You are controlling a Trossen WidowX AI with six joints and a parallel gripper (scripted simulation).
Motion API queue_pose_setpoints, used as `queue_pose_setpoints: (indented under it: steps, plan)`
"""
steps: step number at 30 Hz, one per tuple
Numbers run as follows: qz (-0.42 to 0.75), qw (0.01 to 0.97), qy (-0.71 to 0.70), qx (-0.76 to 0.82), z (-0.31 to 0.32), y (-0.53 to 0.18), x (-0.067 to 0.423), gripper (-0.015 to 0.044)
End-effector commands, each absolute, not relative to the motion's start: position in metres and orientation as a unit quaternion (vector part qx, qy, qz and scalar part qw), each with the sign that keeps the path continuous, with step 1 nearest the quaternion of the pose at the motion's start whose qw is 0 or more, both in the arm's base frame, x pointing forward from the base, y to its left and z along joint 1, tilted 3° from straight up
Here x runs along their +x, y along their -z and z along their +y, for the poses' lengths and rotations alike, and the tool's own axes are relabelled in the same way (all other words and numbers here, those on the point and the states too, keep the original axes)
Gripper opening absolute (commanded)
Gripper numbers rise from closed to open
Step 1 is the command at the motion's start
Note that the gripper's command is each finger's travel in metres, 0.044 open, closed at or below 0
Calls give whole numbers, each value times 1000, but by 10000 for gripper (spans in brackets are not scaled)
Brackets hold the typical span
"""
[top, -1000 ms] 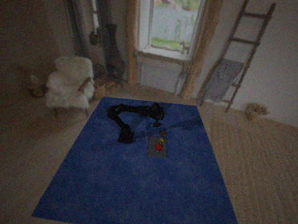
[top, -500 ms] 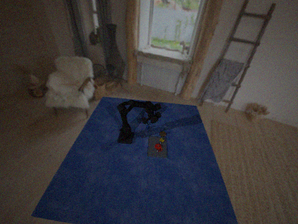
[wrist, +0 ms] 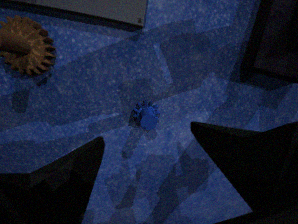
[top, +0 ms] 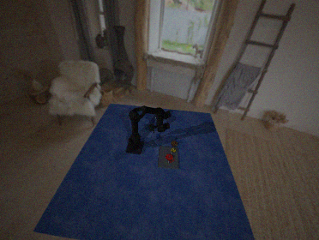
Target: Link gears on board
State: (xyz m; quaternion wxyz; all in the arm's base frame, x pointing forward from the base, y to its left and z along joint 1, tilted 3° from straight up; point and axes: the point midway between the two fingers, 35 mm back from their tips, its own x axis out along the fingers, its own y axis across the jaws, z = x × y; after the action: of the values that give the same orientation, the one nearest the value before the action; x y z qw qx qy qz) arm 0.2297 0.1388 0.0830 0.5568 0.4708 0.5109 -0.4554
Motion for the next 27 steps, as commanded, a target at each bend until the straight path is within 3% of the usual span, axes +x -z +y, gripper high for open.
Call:
queue_pose_setpoints:
  steps: [1,25,27]
  plan:
    - [510,555,463,467,137,-74,228,440]
    - [510,555,463,467,136,-47,230,440]
    - [510,555,463,467,136,-47,230,387]
